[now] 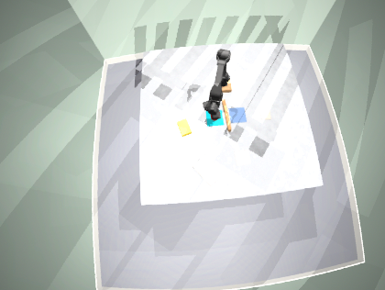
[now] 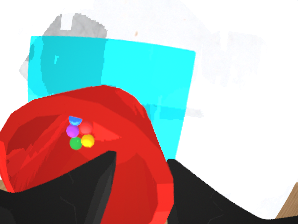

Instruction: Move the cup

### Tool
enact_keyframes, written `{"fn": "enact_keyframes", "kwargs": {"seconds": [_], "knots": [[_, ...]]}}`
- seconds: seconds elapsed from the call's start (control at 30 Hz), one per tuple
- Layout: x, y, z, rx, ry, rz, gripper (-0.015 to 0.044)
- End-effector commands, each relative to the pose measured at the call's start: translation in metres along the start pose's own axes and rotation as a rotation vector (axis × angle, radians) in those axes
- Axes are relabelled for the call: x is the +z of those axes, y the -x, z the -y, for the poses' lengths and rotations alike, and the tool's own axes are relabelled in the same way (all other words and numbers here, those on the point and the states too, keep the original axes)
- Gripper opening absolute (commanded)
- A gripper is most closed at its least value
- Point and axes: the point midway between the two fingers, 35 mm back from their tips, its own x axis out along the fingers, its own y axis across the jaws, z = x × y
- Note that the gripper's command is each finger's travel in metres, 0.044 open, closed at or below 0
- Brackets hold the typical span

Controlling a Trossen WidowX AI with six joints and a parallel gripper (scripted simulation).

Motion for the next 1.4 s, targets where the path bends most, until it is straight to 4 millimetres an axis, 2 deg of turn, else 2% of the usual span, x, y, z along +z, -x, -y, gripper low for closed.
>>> {"fn": "enact_keyframes", "kwargs": {"seconds": [0.0,1.23,1.37], "knots": [[0.0,0.003,0.0,0.0,0.0,0.0,0.0128],[-0.001,0.051,0.0,0.001,0.006,0.003,0.0128],[-0.001,0.047,0.0,-0.001,0.011,-0.001,0.0233]]}}
